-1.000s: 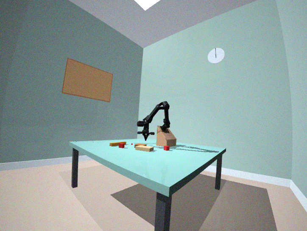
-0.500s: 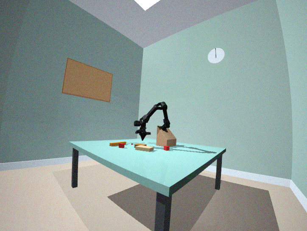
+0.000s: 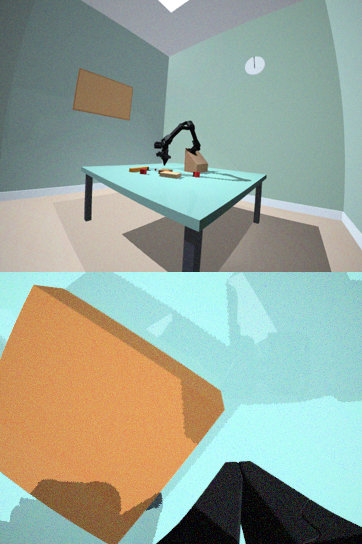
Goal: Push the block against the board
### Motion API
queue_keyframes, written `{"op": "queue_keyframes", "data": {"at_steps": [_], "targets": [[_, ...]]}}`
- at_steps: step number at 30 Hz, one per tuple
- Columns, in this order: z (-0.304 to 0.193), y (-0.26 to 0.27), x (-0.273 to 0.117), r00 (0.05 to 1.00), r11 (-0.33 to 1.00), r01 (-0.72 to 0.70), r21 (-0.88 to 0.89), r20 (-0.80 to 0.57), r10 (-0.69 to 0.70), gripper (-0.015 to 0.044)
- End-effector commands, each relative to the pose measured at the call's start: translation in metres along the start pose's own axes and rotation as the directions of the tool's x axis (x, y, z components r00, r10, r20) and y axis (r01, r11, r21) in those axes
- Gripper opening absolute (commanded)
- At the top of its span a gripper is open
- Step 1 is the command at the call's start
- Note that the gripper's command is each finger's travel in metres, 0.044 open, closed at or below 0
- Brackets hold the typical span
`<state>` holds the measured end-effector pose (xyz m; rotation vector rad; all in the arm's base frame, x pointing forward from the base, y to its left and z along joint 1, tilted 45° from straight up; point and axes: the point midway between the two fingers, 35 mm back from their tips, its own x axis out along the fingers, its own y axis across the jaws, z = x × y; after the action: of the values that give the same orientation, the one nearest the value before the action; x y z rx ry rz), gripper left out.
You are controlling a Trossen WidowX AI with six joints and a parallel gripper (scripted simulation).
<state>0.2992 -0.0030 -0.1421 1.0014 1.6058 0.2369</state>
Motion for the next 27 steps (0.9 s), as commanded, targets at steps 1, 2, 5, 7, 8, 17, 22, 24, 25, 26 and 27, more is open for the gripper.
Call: {"op": "queue_keyframes", "data": {"at_steps": [1,2,5,7,8,17,22,24,25,26,27], "targets": [[0.012,-0.001,-0.001,1.000,0.988,0.005,0.157,0.003,-0.006,0.0000],[0.014,-0.002,-0.001,1.000,0.982,0.005,0.191,0.003,-0.006,0.0000],[0.021,-0.002,-0.001,1.000,0.957,0.004,0.291,0.004,-0.006,0.0000],[0.025,-0.002,-0.001,1.000,0.935,0.004,0.356,0.004,-0.006,0.0000],[0.027,-0.002,-0.001,1.000,0.922,0.004,0.388,0.004,-0.006,0.0000],[0.038,-0.003,-0.001,1.000,0.842,0.003,0.540,0.005,-0.006,0.0000],[0.040,-0.003,0.011,1.000,0.831,0.002,0.556,0.005,-0.006,0.0000],[0.043,-0.003,0.042,1.000,0.804,0.001,0.595,0.004,-0.005,0.0000],[0.043,-0.003,0.052,1.000,0.795,0.001,0.606,0.003,-0.004,0.0000],[0.043,-0.003,0.055,1.000,0.793,0.001,0.610,0.003,-0.003,0.0000],[0.043,-0.003,0.055,1.000,0.793,0.001,0.610,0.003,-0.003,0.0000]]}}
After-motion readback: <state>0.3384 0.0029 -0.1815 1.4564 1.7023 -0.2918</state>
